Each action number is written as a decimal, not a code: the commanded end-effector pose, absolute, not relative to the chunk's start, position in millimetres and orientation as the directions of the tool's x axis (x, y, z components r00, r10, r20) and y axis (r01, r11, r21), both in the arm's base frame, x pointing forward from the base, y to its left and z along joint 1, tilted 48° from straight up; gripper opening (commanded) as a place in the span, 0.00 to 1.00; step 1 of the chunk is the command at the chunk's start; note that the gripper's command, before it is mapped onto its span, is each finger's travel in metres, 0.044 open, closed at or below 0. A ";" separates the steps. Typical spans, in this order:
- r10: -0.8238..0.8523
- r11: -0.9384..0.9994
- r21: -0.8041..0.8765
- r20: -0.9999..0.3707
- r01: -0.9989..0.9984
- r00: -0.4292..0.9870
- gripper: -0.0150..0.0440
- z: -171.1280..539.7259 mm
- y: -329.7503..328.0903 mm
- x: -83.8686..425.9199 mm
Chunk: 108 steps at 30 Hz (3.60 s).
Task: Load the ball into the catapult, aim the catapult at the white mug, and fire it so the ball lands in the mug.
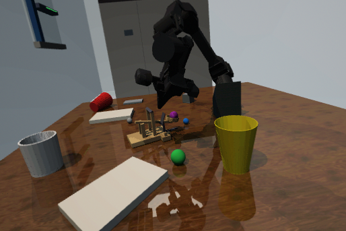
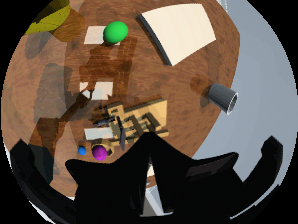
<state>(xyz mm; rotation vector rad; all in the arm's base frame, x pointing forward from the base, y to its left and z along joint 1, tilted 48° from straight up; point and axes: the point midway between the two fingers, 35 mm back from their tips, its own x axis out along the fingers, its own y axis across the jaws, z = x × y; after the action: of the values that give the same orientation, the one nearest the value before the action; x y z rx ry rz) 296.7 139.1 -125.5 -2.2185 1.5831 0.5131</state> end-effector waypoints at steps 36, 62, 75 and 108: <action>-0.888 -0.443 0.572 -0.172 -0.690 0.427 0.25 -97.0 100.6 231.1; -0.887 -0.444 0.572 -0.173 -0.690 0.427 0.25 -127.9 70.2 230.2; -0.888 -0.443 0.572 -0.171 -0.690 0.428 0.25 -142.1 54.1 228.0; -0.885 -0.451 0.567 -0.183 -0.689 0.428 0.25 -146.4 114.8 225.0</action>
<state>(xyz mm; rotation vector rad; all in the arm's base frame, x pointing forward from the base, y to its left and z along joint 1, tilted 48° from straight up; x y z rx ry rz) 224.2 61.3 -163.8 -2.9882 1.7749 0.8712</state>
